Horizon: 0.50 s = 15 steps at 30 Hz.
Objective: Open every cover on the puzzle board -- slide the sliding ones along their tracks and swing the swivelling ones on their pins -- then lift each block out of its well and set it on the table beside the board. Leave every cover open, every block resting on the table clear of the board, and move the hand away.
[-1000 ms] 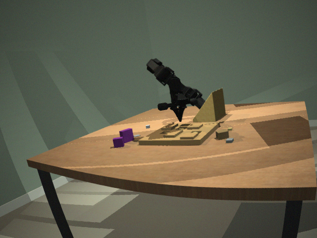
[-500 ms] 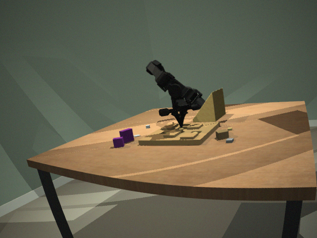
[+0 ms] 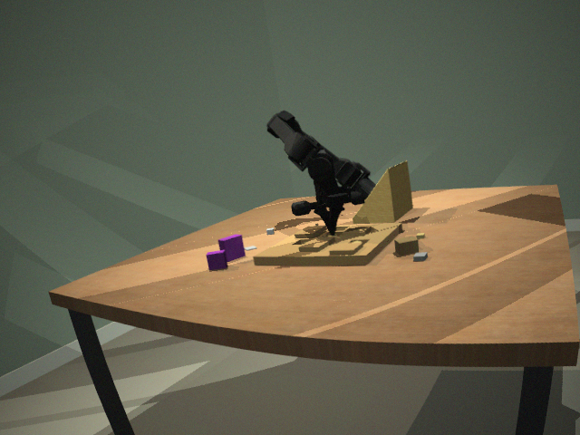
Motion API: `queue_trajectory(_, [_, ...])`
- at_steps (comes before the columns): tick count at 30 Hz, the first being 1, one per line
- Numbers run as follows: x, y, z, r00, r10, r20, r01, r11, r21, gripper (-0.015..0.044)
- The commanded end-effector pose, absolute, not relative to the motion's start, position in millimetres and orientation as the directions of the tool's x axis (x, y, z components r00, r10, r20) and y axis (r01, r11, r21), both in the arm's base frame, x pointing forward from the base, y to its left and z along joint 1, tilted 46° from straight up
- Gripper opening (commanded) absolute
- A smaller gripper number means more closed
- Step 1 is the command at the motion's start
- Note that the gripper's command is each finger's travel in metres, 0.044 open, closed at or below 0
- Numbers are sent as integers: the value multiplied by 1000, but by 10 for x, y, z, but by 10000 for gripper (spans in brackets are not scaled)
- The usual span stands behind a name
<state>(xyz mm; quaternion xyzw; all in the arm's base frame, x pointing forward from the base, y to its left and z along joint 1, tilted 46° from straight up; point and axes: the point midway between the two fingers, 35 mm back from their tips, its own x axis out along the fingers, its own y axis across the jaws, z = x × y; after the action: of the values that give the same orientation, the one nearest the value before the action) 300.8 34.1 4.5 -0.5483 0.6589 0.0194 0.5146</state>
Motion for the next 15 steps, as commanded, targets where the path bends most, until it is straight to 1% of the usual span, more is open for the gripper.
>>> queue_trajectory(1, [2978, 323, 26, 130, -706, -697, -745, 394, -538, 0])
queue_trajectory(15, [2963, 321, 17, 130, -706, -697, -743, 396, -539, 0])
